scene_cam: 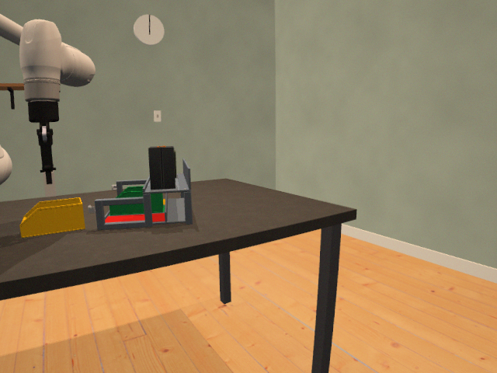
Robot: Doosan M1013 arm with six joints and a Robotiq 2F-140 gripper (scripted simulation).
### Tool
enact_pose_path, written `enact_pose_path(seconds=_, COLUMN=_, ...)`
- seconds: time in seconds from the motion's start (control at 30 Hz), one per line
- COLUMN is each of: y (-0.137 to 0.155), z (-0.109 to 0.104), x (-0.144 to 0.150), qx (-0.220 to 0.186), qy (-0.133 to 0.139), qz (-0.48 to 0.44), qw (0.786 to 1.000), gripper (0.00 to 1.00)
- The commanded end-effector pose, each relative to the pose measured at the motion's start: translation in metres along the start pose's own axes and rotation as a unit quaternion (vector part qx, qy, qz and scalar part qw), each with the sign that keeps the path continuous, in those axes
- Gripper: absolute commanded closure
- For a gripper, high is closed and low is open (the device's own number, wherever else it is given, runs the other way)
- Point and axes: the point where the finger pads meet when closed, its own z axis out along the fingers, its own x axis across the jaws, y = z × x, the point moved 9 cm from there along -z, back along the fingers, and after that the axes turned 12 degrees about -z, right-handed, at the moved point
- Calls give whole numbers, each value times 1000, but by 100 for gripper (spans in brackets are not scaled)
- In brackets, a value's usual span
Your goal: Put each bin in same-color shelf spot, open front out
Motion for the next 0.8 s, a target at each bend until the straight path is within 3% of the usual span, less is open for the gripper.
enact_pose_path(seconds=0.0, y=0, z=6, x=0, qx=0, qy=0, qz=0, qw=1000, gripper=76)
enact_pose_path(seconds=0.77, y=0, z=20, x=0, qx=0, qy=0, qz=0, qw=1000, gripper=76)
